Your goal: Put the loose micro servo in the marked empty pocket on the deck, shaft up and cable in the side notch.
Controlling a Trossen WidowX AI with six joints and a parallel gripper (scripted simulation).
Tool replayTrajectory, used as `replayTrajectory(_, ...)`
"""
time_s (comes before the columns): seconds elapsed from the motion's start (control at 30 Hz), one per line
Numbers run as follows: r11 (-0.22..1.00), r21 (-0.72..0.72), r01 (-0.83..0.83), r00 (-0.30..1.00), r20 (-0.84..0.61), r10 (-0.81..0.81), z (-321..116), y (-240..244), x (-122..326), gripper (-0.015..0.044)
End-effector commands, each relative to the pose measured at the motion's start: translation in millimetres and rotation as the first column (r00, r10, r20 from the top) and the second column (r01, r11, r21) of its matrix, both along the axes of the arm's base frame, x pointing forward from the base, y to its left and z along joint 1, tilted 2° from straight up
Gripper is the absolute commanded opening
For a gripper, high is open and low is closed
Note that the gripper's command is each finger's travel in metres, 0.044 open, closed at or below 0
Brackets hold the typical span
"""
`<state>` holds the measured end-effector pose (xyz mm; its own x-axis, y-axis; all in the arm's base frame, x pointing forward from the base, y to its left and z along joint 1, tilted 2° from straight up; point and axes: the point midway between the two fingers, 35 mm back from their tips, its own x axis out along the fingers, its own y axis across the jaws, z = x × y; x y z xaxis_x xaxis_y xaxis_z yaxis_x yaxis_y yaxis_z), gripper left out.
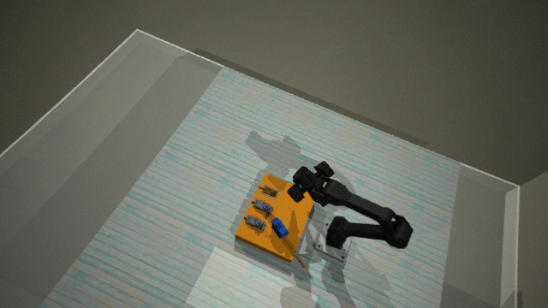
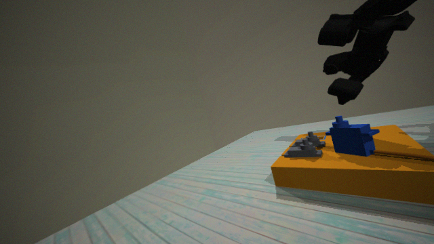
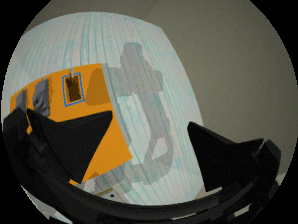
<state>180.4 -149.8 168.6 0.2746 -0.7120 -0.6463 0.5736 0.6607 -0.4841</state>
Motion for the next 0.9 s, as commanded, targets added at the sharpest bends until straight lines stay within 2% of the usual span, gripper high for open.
replayTrajectory(0.0,0.996,0.005,-0.092,0.993,-0.074,0.092,0,6,7,0.0440)
replayTrajectory(0.4,0.913,0.063,-0.403,0.860,-0.314,0.402,-4,30,23,0.0440)
replayTrajectory(0.87,0.687,0.198,-0.699,0.525,-0.510,0.681,-8,61,38,0.0440)
